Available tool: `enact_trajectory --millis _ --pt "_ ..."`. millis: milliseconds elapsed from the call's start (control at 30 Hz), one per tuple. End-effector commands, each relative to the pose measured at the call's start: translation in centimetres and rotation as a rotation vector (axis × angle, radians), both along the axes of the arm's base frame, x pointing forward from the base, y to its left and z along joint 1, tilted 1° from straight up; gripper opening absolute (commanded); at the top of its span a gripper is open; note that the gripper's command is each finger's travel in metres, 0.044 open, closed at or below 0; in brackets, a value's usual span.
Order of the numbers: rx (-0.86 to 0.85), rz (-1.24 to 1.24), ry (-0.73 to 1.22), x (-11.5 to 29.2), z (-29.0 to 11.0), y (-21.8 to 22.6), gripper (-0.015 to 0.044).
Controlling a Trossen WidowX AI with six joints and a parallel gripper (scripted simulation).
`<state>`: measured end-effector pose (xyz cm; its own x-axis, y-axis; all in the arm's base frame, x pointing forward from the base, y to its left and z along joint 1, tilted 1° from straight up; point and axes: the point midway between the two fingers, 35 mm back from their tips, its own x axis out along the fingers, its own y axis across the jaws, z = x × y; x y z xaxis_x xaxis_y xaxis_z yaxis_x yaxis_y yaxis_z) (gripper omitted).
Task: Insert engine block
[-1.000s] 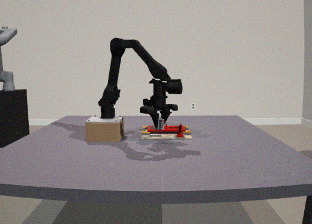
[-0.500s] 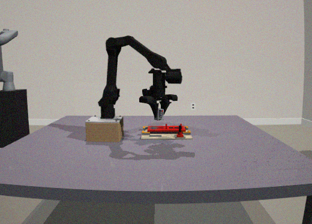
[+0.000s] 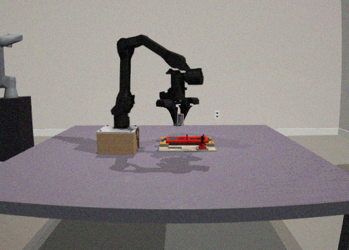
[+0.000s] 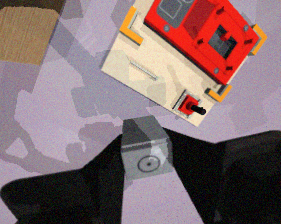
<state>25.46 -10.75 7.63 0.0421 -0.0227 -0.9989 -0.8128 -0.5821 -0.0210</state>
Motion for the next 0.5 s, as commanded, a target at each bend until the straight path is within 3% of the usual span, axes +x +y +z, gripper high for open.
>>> enact_trajectory --millis 0,467 --pt "0.008 -0.002 0.012 -0.22 -1.12 0.11 0.0" --pt "-0.133 0.0 -0.081 -0.55 -0.9 0.59 0.0"
